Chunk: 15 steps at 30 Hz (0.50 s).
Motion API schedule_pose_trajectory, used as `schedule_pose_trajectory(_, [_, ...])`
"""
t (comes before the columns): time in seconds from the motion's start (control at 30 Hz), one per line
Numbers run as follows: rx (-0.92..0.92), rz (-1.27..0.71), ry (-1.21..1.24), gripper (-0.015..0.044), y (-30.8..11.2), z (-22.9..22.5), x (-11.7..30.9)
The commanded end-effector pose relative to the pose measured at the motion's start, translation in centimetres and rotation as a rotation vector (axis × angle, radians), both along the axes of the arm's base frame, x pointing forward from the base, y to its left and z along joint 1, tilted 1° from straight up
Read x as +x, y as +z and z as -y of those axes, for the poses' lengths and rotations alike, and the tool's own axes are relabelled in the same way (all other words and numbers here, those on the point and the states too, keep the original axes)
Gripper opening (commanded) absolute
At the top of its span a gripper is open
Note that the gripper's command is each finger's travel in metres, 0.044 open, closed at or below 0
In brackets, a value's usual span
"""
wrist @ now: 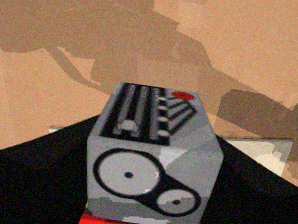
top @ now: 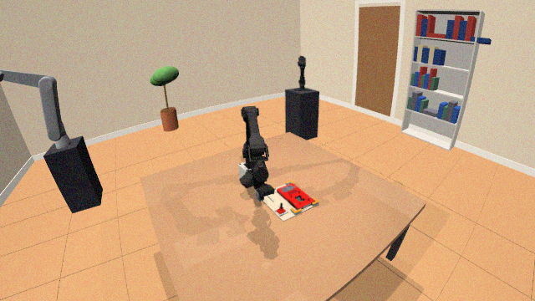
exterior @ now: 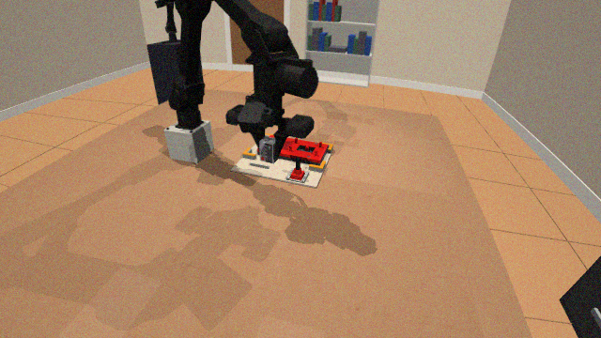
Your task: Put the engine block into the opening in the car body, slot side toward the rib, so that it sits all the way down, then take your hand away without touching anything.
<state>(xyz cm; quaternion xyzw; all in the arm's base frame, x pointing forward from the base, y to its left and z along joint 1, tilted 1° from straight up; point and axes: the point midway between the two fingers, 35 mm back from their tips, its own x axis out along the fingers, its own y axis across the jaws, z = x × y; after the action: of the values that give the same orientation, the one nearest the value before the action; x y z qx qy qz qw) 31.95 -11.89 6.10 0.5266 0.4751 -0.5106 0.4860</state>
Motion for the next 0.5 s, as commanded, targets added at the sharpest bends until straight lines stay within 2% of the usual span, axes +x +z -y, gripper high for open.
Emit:
schedule_pose_trajectory(0.0, [-0.006,0.004,-0.005,0.0,1.4,0.0,-0.2])
schedule_pose_trajectory(0.23, [-0.006,0.004,-0.005,0.0,3.1,-0.2,-0.5])
schedule_pose_trajectory(0.47, [-0.008,0.004,-0.005,0.0,0.4,1.8,-0.4])
